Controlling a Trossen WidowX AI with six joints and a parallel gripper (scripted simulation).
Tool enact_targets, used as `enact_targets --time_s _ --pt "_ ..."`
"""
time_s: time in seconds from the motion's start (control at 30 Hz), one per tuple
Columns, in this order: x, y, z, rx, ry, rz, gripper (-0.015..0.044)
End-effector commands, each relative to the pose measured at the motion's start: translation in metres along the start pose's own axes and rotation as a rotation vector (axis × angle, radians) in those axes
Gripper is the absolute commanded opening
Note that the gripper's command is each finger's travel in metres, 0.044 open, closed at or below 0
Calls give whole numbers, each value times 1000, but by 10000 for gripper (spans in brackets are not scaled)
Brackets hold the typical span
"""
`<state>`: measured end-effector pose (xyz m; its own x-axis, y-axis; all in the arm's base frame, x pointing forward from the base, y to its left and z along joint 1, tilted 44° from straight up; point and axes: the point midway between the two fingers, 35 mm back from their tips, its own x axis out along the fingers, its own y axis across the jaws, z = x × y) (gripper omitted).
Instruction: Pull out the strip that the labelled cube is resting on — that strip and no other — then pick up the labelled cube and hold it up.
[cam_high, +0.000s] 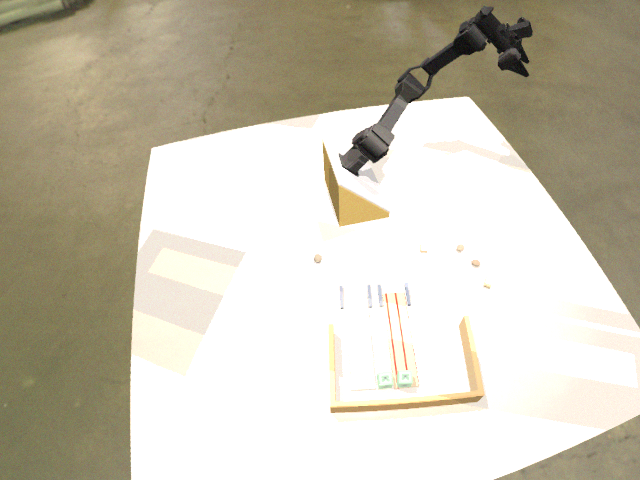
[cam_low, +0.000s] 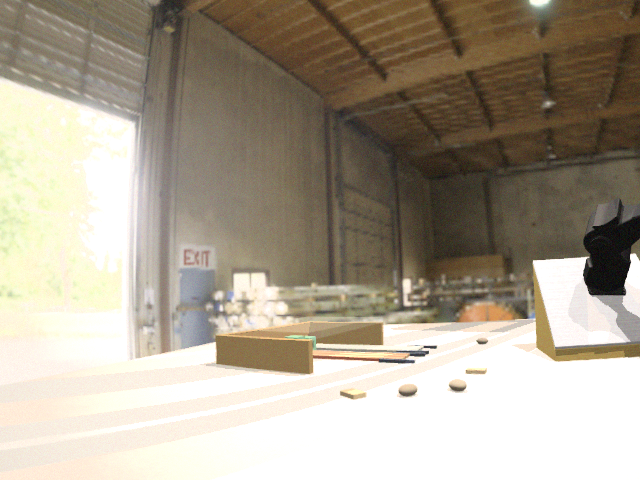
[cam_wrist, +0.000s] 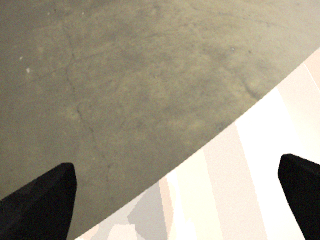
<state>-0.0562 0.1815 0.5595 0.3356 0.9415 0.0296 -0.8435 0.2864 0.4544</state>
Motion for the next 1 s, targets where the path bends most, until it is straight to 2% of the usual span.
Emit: enact_targets --time_s 0.0,0.1,0.37,0.5,0.73,0.97 --pt "0 -1 1 1 -1 1 400" --pt "0 -17 14 18 -18 13 400" --pt "-4 -101 71 42 -163 42 400" --pt "-10 -167 90 82 -231 7 400" --pt "-17 -236 99 224 -302 -30 400" --pt "-32 -341 87 308 -383 -147 400"
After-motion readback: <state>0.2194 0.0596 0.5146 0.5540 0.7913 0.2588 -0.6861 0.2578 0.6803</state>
